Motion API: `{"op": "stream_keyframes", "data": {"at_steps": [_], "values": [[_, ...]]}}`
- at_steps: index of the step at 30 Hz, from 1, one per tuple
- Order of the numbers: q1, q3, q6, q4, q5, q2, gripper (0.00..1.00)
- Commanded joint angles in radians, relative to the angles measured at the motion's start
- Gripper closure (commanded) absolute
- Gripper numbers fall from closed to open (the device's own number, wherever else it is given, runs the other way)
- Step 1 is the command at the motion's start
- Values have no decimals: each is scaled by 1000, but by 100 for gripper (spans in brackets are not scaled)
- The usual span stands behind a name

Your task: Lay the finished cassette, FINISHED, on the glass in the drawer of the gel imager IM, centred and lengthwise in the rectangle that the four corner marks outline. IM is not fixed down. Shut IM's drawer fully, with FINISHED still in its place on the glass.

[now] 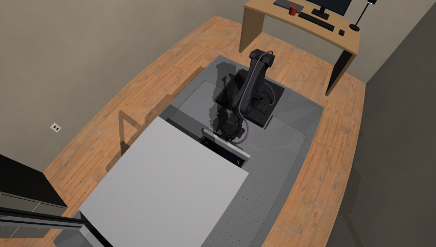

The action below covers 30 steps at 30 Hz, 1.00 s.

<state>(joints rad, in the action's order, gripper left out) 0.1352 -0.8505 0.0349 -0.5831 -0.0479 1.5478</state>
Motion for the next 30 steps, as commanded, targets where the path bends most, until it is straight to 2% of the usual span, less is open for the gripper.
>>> {"op": "stream_keyframes", "data": {"at_steps": [1,26,27,30], "values": [[-4,-22,-6,20,0,-30,100],[-4,-22,-6,20,0,-30,100],[-2,39,-10,60,-5,-46,100],[4,119,-12,178,-14,-99,100]]}}
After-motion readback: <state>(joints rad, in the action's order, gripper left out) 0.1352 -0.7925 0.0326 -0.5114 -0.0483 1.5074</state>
